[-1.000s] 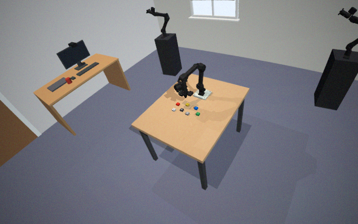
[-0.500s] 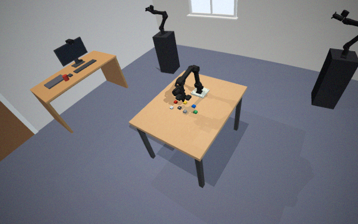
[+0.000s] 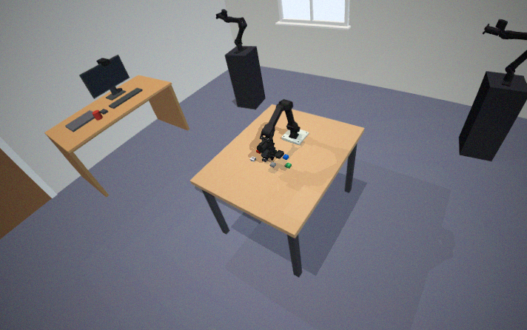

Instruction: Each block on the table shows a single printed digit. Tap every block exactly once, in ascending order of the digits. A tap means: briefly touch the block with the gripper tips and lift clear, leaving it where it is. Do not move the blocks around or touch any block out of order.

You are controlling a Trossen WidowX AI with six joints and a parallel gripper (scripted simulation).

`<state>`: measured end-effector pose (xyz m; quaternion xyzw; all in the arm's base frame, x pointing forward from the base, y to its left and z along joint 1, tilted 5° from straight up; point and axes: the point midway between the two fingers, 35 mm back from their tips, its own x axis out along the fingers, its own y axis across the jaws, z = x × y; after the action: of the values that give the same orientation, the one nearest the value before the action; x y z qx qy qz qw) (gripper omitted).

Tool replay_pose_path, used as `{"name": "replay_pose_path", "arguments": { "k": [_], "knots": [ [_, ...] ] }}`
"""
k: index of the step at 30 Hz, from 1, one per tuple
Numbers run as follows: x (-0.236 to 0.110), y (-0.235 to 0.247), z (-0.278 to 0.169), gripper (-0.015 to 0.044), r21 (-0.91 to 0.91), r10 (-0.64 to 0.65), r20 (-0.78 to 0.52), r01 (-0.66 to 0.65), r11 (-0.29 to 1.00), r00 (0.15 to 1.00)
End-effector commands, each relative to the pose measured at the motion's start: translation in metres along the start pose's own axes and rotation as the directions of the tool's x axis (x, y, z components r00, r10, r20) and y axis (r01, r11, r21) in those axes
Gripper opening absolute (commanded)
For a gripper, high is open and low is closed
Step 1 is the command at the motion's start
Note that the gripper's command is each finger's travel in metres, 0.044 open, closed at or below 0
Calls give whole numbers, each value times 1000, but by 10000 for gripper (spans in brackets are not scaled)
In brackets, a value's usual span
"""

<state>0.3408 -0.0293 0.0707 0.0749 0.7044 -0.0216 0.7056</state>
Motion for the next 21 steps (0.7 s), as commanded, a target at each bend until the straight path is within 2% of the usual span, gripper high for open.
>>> {"name": "replay_pose_path", "arguments": {
  "k": [1,21],
  "knots": [
    [13,1,-1,20,4,2,3,-2,1000,1000],
    [41,1,-1,20,4,3,3,-3,1000,1000]
  ]
}}
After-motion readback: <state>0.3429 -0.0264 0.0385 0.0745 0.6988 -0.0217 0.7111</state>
